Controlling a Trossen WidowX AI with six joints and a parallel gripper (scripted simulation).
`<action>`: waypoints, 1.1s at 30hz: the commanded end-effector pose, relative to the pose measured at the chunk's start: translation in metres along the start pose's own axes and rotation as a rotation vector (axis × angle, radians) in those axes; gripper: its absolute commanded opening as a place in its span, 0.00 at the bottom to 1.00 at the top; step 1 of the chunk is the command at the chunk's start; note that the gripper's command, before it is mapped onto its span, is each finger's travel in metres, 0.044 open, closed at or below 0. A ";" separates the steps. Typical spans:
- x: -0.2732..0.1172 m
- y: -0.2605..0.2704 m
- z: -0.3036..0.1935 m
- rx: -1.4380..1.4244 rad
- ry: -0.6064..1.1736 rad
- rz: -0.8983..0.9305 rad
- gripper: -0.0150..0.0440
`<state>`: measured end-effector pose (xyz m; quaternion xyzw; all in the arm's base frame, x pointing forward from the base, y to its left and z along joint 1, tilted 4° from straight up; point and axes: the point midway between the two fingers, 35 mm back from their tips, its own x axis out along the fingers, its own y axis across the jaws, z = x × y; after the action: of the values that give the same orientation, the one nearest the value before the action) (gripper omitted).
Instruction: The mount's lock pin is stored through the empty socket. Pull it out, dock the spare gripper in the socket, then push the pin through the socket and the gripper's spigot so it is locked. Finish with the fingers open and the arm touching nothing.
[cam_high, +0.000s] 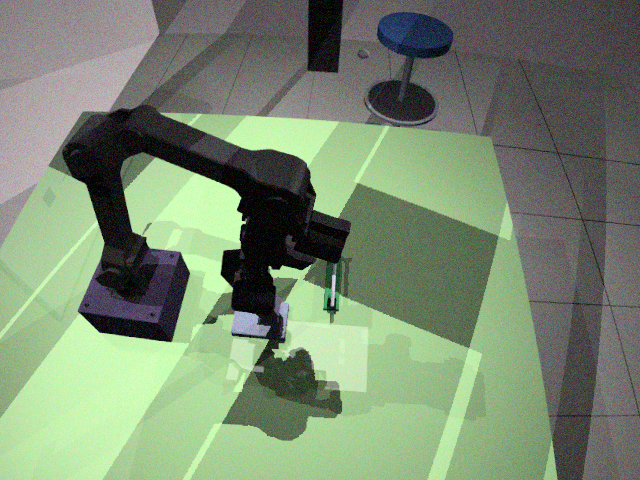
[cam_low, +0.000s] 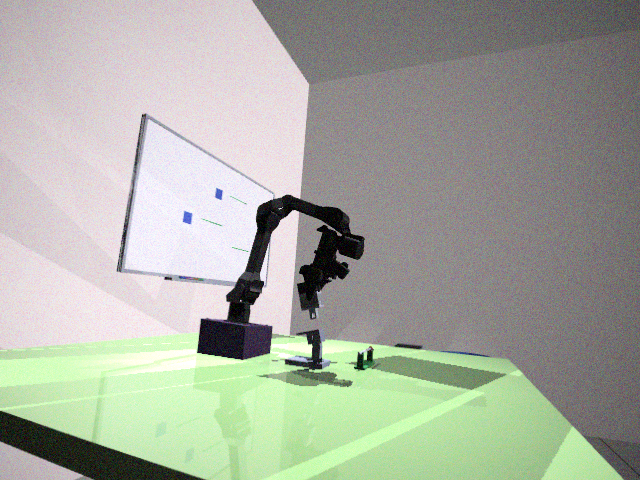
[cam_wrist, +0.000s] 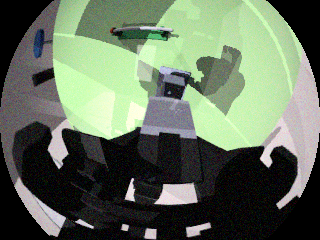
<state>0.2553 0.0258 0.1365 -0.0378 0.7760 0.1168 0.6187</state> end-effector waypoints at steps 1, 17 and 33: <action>-0.004 0.001 -0.008 0.071 -0.016 -0.058 0.25; 0.008 -0.001 -0.002 0.092 -0.031 -0.065 0.25; 0.025 -0.002 0.008 0.092 -0.032 -0.065 0.25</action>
<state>0.2562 0.0281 0.1148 -0.0326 0.7677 0.0641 0.6368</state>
